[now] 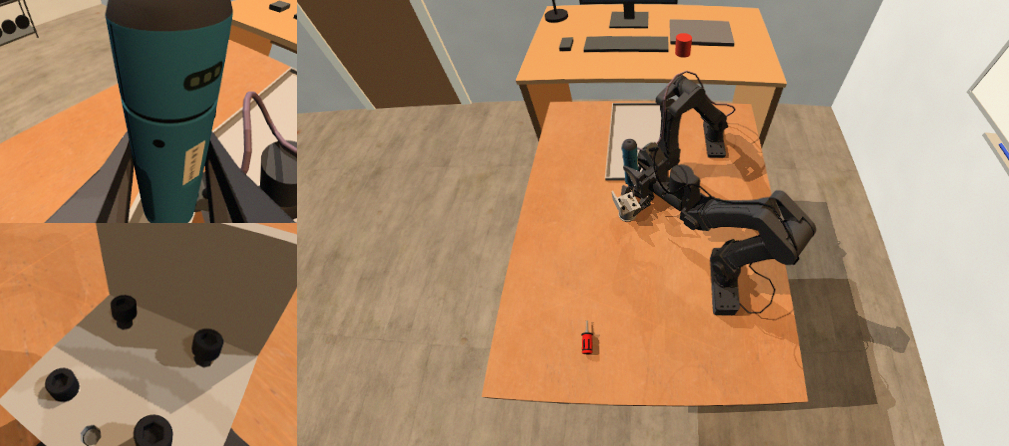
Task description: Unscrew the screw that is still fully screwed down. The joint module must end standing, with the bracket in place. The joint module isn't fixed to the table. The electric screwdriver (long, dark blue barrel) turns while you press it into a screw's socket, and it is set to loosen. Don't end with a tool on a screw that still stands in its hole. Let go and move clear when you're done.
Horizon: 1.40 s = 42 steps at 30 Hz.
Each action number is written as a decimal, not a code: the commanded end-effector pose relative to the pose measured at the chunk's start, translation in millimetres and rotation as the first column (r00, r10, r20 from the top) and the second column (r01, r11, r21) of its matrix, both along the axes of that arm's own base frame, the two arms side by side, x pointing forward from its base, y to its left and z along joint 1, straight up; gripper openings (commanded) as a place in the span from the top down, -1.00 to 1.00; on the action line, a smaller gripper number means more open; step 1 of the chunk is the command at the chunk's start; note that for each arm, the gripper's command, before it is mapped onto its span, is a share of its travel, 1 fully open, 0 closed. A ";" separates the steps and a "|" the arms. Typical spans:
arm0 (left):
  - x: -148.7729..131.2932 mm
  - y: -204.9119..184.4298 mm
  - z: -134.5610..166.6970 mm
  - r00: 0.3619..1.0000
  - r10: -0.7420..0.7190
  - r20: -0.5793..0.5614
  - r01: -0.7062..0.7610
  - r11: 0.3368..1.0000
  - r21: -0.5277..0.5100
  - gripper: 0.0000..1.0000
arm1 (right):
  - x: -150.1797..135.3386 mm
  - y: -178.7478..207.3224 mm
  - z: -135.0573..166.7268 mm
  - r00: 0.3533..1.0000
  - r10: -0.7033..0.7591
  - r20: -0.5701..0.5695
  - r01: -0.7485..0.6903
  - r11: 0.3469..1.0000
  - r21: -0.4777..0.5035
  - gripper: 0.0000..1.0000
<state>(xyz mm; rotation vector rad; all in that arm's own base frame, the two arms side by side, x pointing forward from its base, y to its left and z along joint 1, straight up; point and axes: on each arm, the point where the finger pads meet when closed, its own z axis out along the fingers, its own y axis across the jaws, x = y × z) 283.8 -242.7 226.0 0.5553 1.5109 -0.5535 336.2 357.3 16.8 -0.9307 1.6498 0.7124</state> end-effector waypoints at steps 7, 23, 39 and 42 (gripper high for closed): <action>-1.7 -1.4 40.5 0.994 0.002 0.113 0.010 0.994 -0.105 0.17 | -8.2 -2.5 -14.8 0.999 0.007 -0.042 -0.008 1.000 -0.026 -0.17; -1.6 -1.5 18.2 0.996 0.000 0.087 0.008 0.997 -0.082 0.17 | -8.2 -2.5 -14.8 0.999 0.007 -0.042 -0.008 1.000 -0.026 -0.17; -0.3 -2.6 26.5 0.993 0.002 0.115 0.010 0.994 -0.106 0.17 | -8.2 -2.5 -14.8 0.999 0.007 -0.042 -0.008 1.000 -0.026 -0.17; -2.1 -1.0 14.6 0.995 0.000 0.098 0.009 0.996 -0.091 0.17 | -8.2 -2.5 -14.8 0.999 0.007 -0.042 -0.008 1.000 -0.026 -0.17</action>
